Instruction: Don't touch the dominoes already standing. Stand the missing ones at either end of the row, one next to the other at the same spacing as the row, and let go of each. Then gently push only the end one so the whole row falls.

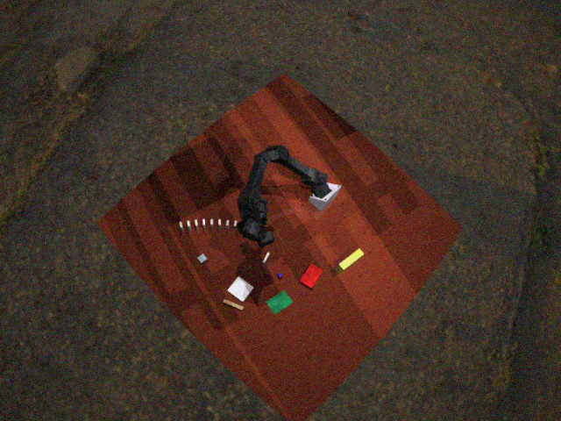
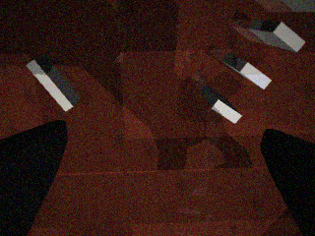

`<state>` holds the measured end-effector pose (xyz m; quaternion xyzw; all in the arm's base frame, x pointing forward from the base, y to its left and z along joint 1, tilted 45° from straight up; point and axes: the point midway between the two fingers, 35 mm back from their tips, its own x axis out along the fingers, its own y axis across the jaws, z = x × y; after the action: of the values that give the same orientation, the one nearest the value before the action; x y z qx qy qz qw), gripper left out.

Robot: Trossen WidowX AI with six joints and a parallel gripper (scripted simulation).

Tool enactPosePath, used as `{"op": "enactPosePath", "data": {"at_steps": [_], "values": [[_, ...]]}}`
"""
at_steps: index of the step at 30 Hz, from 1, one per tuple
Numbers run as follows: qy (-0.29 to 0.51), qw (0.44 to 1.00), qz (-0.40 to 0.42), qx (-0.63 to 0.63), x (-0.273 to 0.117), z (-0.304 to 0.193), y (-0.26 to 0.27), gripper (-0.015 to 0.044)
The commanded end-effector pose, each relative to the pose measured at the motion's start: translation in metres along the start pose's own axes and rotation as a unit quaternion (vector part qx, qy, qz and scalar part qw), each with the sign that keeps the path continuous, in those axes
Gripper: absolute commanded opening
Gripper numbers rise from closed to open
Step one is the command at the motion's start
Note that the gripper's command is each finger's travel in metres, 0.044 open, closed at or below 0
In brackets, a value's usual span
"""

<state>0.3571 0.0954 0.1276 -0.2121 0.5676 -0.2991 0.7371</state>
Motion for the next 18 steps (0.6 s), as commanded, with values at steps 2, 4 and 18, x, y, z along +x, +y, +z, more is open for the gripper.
{"op": "enactPosePath", "data": {"at_steps": [2,4,18], "values": [[0.01,0.975,0.001,-0.22,0.035,0.006,0.072,0.044],[0.012,0.961,0.002,-0.275,0.045,0.005,0.09,0.044],[0.013,0.95,0.003,-0.313,0.064,0.004,0.102,0.044]]}}
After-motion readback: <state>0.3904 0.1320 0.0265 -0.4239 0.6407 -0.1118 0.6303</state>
